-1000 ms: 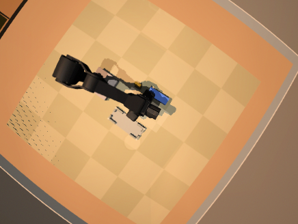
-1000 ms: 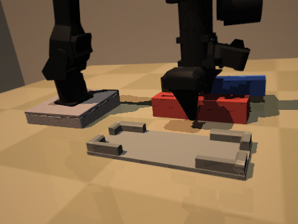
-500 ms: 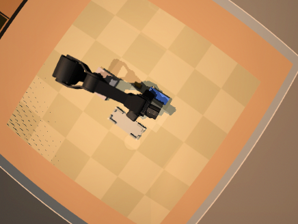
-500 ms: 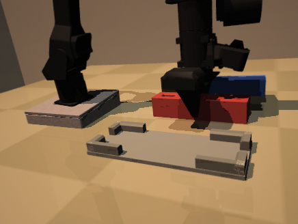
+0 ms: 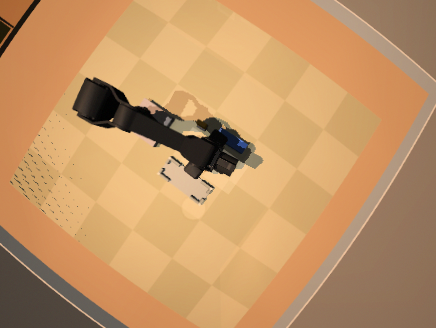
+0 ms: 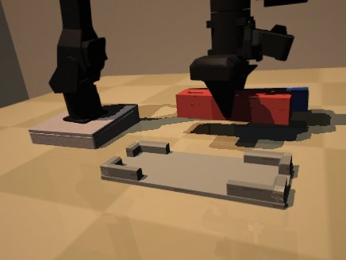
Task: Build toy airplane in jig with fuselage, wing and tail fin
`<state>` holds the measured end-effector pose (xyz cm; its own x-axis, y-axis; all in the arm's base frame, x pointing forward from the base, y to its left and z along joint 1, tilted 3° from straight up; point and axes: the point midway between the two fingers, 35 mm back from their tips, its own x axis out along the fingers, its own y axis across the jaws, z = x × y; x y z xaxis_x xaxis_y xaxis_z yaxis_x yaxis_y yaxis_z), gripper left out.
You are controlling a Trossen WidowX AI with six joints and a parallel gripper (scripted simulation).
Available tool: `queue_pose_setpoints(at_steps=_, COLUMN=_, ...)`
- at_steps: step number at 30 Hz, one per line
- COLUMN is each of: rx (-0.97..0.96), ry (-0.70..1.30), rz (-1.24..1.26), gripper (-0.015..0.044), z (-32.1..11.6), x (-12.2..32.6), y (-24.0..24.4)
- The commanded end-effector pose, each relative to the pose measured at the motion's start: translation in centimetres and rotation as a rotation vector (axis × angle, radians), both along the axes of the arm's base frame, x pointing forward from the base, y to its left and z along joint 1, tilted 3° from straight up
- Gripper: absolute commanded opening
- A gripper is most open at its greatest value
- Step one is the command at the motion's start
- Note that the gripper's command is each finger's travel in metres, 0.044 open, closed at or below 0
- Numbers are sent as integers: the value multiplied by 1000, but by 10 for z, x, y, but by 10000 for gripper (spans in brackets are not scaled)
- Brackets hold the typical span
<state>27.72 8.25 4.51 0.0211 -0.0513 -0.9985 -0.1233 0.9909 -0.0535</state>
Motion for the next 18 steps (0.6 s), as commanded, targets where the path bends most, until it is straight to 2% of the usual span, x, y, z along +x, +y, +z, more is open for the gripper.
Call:
queue_pose_setpoints(at_steps=1, rx=3, ry=-18, rz=-4, gripper=0, z=17, x=4, y=2)
queue_pose_setpoints(at_steps=18, rx=3, ry=-18, rz=-4, gripper=0, z=70, x=-1, y=4)
